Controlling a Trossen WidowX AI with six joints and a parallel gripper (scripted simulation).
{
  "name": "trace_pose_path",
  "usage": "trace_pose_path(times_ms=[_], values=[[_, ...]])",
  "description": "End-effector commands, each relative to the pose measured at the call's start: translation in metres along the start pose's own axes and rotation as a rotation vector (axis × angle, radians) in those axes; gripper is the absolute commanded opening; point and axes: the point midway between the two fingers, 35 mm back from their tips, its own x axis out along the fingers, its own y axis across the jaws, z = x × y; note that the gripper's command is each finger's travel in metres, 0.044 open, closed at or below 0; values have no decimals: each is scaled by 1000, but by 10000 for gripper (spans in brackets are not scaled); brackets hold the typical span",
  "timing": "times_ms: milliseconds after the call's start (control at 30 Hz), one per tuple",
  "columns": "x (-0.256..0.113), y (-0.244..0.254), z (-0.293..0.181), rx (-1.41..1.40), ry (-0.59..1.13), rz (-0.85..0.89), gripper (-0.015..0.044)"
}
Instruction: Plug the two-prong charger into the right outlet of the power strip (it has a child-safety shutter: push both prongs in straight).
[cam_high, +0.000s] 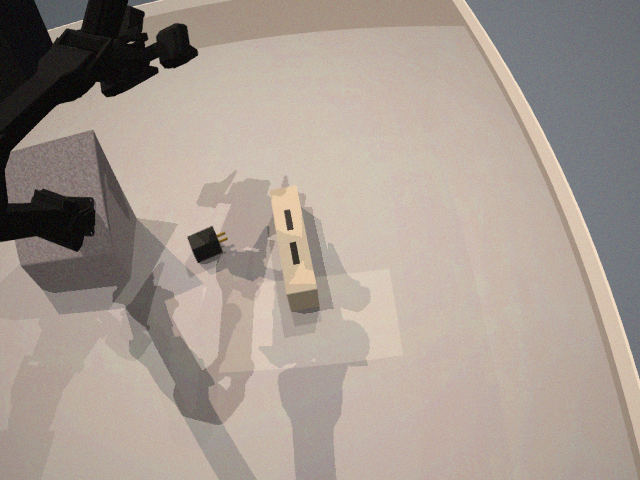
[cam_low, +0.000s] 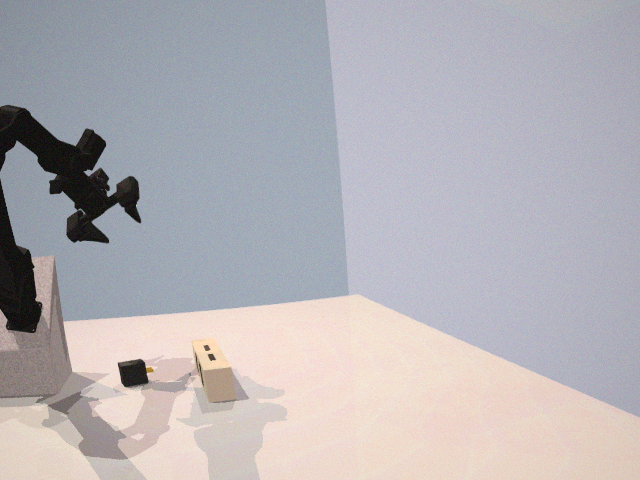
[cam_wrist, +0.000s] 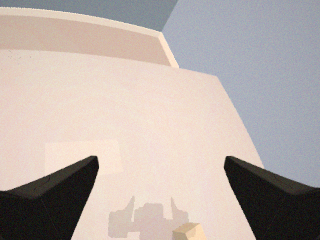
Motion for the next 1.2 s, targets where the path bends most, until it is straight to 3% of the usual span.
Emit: trace_pose_path(times_ms=[0, 1167], values=[[8, -4, -17, 78, 71, 10, 440], [31, -18, -172, 706, 657, 25, 440]])
